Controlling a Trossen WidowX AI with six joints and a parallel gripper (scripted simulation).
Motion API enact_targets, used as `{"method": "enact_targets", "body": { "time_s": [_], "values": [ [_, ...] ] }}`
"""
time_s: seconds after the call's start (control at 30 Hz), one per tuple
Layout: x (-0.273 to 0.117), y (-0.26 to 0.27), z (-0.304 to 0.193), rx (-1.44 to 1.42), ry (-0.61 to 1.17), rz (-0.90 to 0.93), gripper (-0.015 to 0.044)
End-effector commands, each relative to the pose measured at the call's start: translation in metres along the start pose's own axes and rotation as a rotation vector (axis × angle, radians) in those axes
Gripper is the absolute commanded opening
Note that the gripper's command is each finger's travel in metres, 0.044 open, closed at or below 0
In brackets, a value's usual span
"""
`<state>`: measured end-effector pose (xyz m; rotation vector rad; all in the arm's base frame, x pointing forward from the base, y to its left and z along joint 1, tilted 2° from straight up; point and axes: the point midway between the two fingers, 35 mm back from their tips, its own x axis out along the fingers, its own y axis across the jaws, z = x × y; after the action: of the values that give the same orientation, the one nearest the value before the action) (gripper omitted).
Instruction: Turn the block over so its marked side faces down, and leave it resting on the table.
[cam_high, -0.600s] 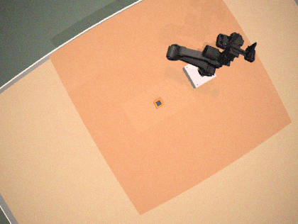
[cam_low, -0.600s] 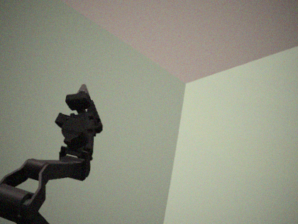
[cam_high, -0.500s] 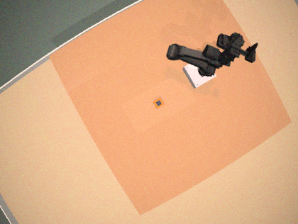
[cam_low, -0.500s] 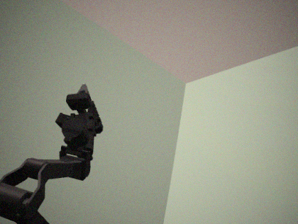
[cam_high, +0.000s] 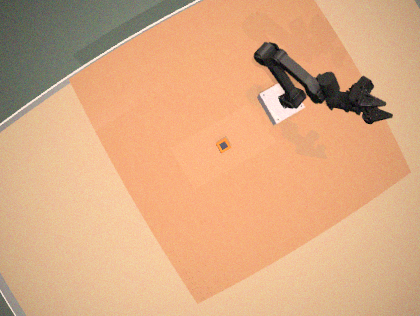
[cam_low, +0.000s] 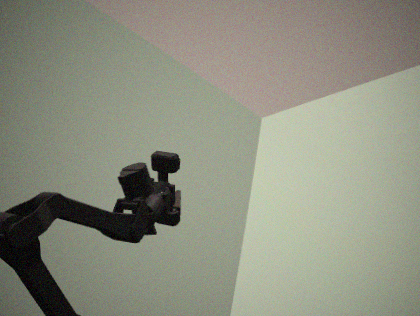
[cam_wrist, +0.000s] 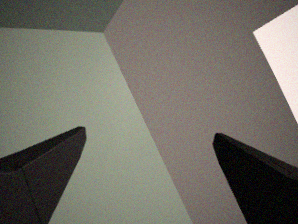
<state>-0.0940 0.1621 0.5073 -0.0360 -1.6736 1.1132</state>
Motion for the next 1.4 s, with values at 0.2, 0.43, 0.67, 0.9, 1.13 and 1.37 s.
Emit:
{"method": "enact_targets", "body": {
  "time_s": [0.2, 0.43, 0.67, 0.9, 1.13, 1.37],
  "values": [
    [-0.002, 0.07, -0.121, 0.096, 0.439, 0.298, 0.044],
    [-0.043, 0.097, -0.208, 0.201, 0.794, 0.411, 0.044],
    [-0.123, 0.105, -0.297, 0.369, 1.248, 0.417, 0.044],
    [-0.231, 0.088, -0.352, 0.551, 1.713, 0.279, 0.044],
    [-0.345, 0.06, -0.367, 0.695, 2.132, 0.042, 0.044],
    [-0.424, 0.04, -0.353, 0.812, 2.417, -0.196, 0.044]
  ]
}}
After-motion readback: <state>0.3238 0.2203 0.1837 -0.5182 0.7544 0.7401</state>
